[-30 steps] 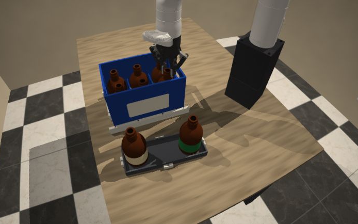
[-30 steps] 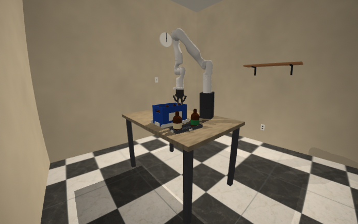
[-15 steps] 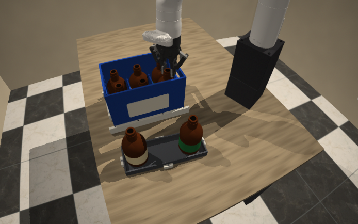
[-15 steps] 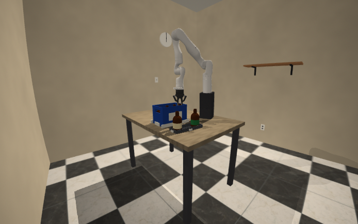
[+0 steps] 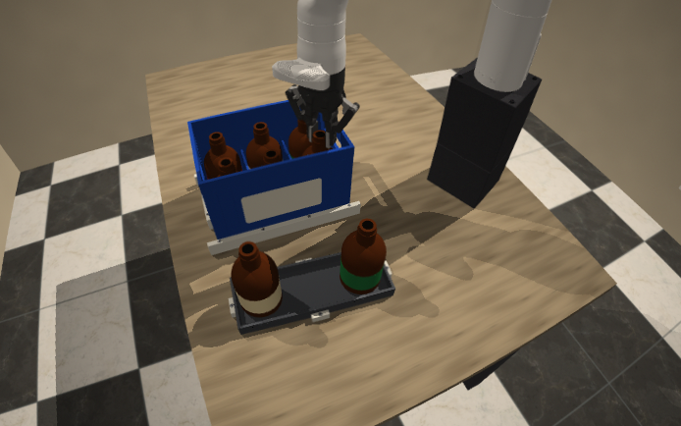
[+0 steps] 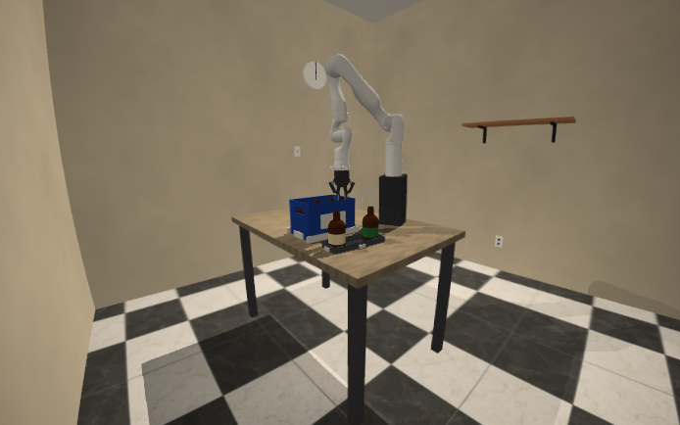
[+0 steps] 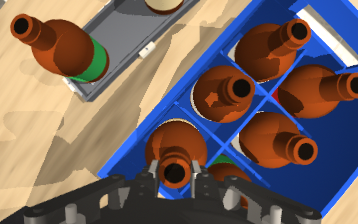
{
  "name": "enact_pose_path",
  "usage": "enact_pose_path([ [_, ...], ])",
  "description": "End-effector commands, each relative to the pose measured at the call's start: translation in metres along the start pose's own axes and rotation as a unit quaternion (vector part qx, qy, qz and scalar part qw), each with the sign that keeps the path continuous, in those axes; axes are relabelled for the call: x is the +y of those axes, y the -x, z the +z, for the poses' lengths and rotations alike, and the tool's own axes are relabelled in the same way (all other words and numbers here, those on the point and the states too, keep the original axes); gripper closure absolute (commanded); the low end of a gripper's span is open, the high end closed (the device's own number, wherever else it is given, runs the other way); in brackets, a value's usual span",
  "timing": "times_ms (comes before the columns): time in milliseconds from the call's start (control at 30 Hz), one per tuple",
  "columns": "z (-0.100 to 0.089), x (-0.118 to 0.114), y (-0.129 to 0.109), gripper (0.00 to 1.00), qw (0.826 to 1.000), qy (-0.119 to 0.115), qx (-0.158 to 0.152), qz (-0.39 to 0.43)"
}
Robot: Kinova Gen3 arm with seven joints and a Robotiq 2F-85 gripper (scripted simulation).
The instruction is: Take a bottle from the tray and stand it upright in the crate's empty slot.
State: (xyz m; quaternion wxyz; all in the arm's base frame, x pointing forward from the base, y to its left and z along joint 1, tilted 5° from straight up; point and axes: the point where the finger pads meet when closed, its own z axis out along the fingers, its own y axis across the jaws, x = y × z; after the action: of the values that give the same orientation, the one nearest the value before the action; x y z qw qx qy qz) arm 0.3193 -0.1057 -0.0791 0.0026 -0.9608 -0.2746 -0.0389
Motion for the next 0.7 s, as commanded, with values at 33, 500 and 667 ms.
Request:
enact_pose_path([
  [33,0.0023,0.0031,-0.0019,1.00,1.000,0.003,0.002,0.003],
  [500,0.0080,0.0027,-0.0012,1.00,1.000,0.003,0.002,0.003],
  [667,0.0103,0.0025,-0.0009,1.00,1.000,0.003,0.002,0.003],
])
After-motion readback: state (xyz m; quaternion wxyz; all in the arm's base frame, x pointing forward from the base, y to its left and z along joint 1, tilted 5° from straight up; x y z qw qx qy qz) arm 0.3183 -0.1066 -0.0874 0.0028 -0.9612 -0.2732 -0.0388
